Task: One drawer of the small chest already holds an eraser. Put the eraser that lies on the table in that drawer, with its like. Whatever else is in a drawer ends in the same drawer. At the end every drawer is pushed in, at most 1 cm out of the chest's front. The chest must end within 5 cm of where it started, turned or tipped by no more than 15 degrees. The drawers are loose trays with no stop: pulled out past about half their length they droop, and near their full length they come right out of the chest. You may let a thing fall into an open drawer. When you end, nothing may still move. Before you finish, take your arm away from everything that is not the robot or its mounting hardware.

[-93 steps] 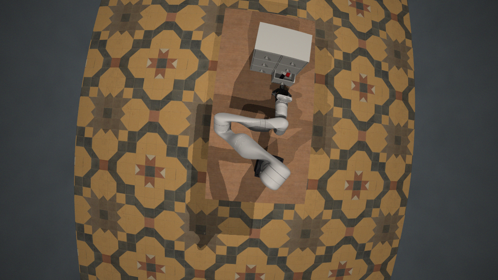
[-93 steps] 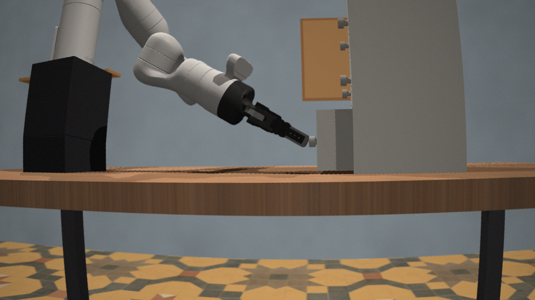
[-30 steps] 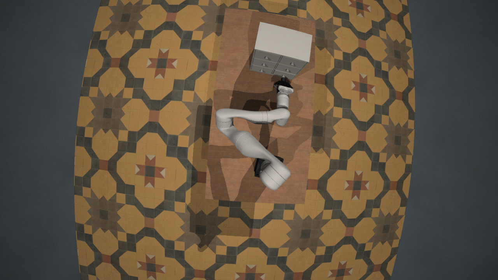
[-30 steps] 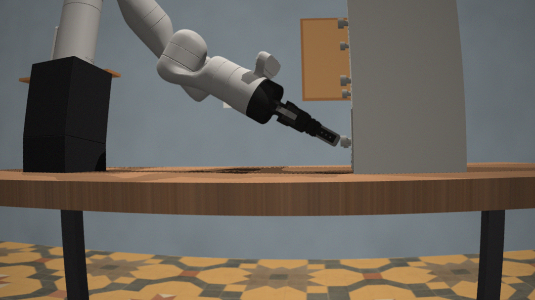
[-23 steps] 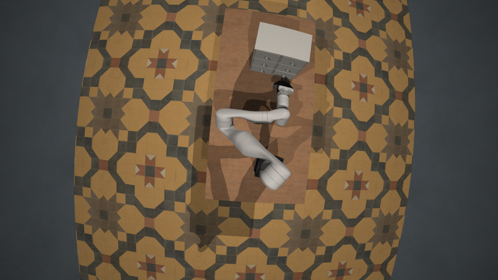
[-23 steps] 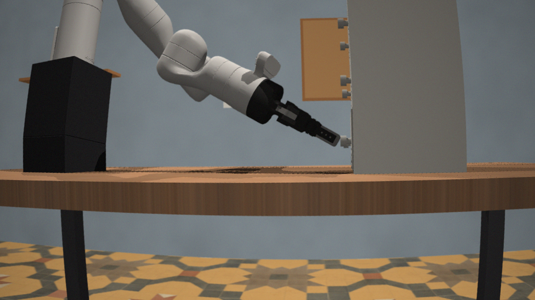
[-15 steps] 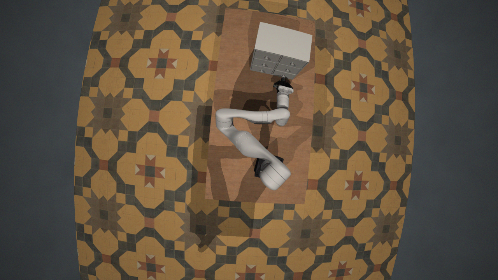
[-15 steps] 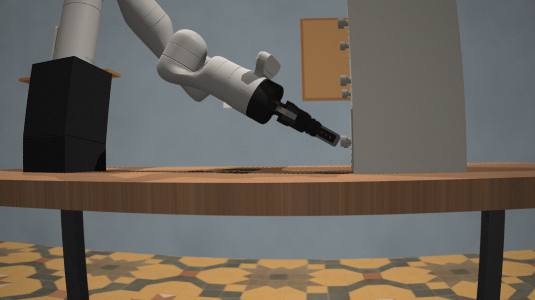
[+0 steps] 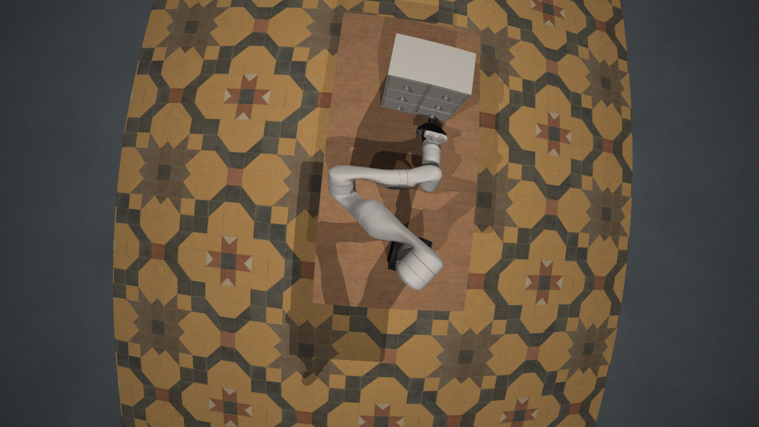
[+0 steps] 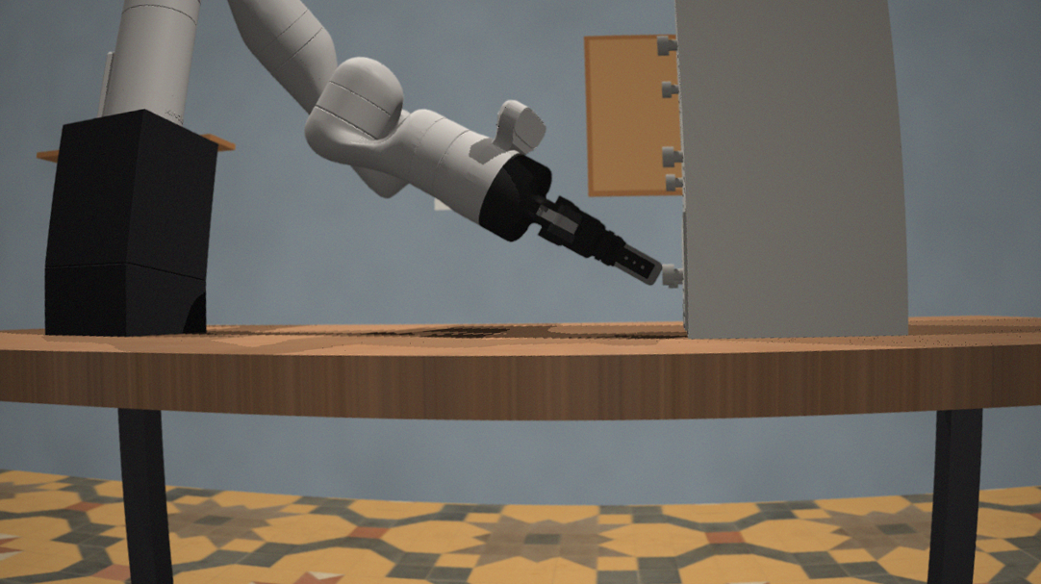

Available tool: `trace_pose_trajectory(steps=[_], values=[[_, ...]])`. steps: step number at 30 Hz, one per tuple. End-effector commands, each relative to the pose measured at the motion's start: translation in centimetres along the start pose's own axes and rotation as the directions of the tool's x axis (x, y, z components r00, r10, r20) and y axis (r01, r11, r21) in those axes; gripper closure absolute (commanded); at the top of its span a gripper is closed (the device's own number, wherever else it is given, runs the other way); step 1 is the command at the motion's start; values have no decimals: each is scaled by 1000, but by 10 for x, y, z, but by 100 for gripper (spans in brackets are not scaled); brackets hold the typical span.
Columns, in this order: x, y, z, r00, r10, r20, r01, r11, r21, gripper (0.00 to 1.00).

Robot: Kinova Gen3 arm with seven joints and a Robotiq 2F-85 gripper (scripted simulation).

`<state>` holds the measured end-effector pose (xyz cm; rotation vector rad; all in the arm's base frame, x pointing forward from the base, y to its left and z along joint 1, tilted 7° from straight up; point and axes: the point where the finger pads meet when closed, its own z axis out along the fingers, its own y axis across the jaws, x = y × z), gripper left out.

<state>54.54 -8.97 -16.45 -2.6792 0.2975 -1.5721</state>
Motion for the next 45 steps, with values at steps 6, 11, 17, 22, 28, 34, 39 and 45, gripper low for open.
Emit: trace_pose_trajectory(steps=[6,11,17,22,28,34,39,45], values=[[1,0,0,1000,0,-2,0,1000,0,100],[1,0,0,1000,0,-2,0,1000,0,100],[-1,0,-3,1000,0,-2,0,1000,0,100],[-11,0,-22,1000,0,-2,0,1000,0,100],[-23,0,-42,1000,0,-2,0,1000,0,100],[-24,0,-43,1000,0,-2,0,1000,0,100],[-16,0,-51,1000,0,-2,0,1000,0,100],[12,0,-78,1000,0,-2,0,1000,0,100]])
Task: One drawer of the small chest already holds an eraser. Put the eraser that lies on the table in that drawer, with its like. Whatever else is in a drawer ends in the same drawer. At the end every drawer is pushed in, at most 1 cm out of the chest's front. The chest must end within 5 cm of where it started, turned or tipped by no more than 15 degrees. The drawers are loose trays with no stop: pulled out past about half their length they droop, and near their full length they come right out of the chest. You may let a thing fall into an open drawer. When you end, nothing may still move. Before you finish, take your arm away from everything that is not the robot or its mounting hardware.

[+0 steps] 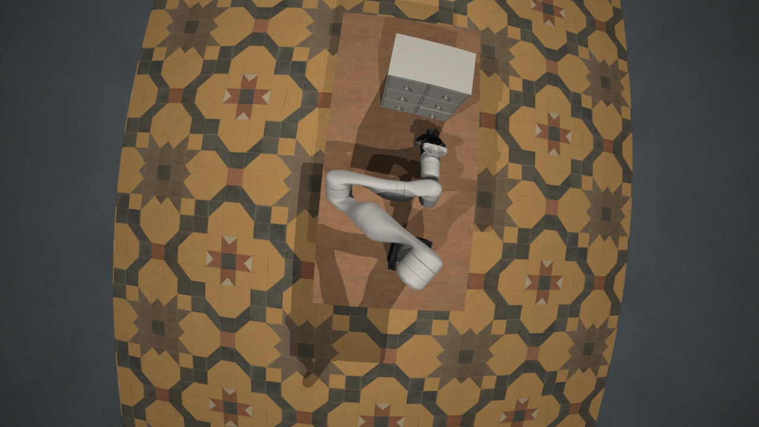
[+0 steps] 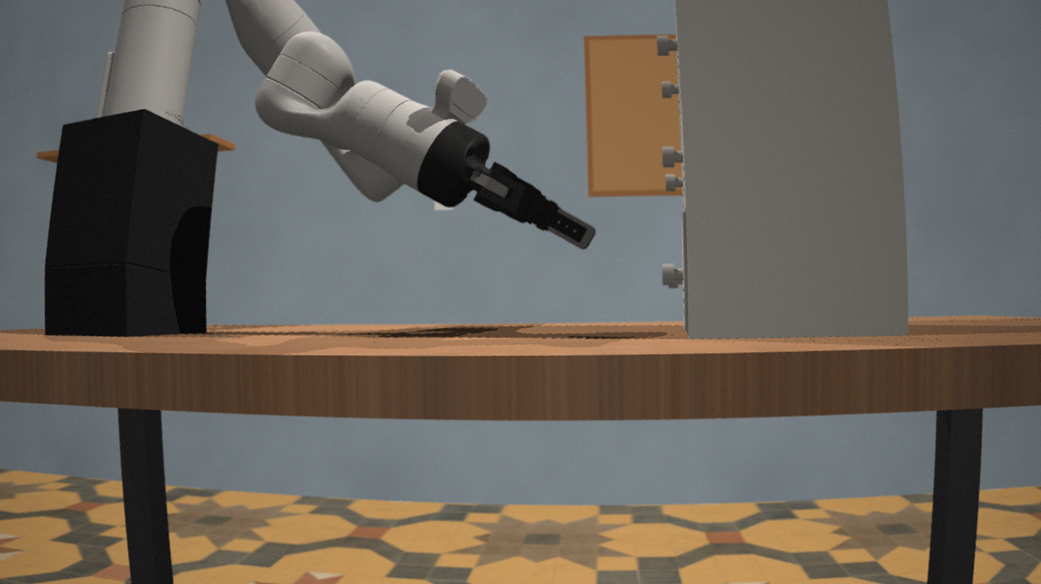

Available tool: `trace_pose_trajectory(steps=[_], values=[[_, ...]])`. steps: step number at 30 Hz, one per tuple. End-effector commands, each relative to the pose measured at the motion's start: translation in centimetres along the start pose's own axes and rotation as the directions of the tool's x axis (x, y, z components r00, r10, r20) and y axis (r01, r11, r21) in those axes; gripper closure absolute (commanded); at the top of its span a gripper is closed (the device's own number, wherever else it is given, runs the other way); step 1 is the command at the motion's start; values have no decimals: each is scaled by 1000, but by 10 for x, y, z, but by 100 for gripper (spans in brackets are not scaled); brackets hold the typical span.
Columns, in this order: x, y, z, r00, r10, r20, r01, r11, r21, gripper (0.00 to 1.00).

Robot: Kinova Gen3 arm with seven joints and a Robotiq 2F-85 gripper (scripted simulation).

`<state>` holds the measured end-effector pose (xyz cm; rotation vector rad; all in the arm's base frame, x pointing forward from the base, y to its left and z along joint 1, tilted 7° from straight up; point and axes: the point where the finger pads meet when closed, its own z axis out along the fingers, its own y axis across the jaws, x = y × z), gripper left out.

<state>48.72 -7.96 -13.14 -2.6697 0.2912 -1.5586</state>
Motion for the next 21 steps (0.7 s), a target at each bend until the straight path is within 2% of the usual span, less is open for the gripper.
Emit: trace_pose_trajectory(steps=[1,9,21], values=[[18,4,-16,1000,-5,-8,5,1000,-14,100],[34,4,-32,1000,-5,-8,5,1000,-14,100],[35,4,-33,1000,-6,-8,6,1000,-14,100]])
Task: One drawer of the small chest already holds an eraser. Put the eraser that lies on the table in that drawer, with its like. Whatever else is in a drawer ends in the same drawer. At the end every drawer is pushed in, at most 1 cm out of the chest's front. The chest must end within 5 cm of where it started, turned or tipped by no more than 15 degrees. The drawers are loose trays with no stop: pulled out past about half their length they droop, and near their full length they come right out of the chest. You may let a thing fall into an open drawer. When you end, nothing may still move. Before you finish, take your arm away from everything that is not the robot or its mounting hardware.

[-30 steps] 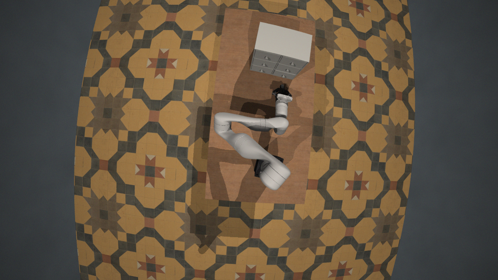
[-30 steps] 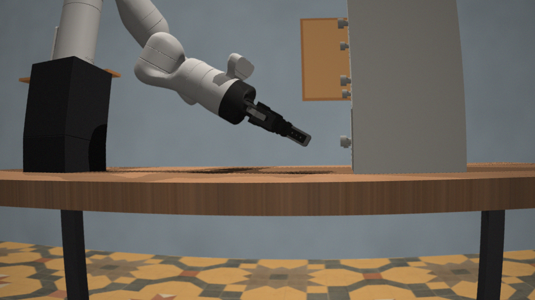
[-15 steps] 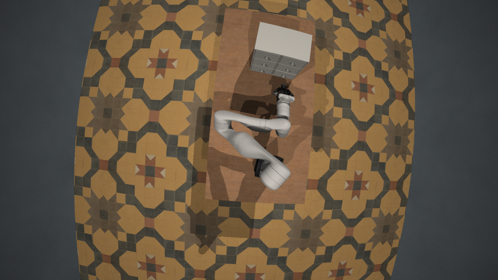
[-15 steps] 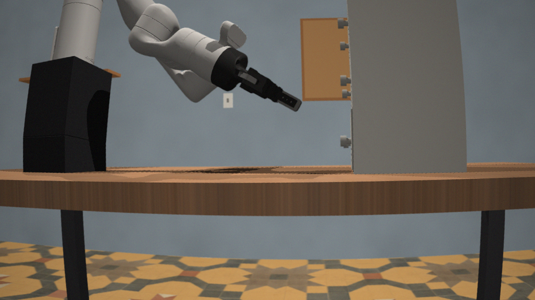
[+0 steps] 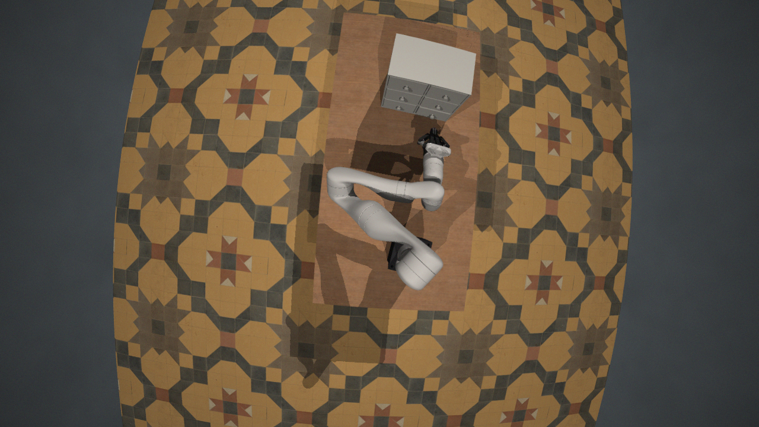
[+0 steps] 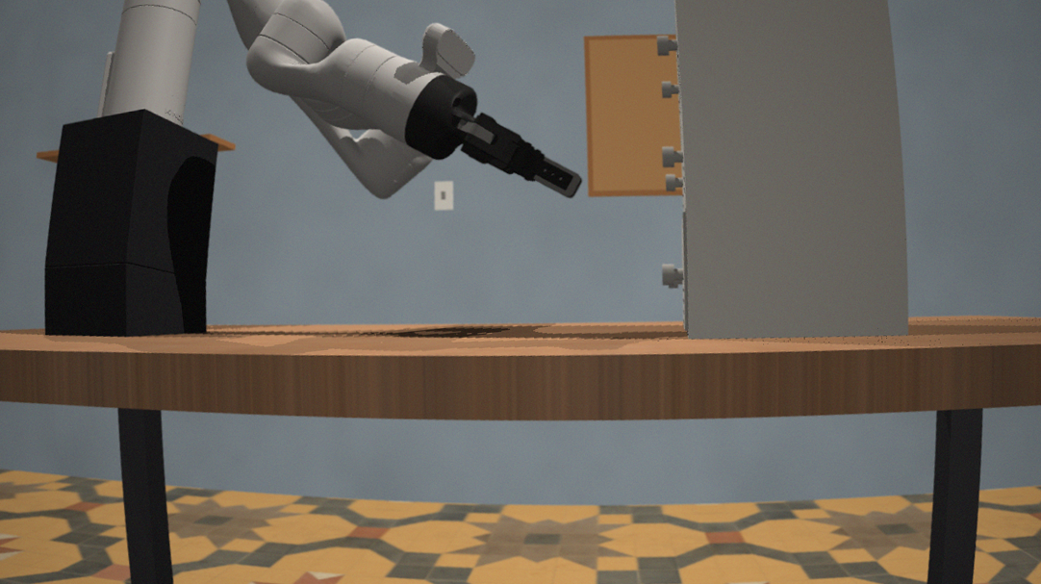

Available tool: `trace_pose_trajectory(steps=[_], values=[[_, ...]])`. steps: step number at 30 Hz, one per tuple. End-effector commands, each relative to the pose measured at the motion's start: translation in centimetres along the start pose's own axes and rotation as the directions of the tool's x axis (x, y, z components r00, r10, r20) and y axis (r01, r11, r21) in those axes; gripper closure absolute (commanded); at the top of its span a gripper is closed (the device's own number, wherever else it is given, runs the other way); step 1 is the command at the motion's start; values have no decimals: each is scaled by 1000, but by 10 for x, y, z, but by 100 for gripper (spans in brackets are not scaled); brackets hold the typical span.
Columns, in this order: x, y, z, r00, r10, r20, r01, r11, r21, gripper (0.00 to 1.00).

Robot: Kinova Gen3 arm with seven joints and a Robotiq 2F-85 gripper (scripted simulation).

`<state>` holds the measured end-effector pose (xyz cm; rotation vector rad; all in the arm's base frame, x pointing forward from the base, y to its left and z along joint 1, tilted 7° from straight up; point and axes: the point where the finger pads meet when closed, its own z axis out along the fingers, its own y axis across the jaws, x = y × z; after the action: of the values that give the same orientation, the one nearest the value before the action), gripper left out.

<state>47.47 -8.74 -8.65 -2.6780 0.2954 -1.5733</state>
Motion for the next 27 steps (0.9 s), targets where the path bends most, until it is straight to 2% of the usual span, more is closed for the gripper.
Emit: trace_pose_trajectory(steps=[1,17,27], values=[[1,0,0,1000,-1,-1,1,1000,0,100],[1,0,-1,1000,-24,-1,24,1000,13,100],[2,0,-3,998,-66,-3,67,997,38,100]])
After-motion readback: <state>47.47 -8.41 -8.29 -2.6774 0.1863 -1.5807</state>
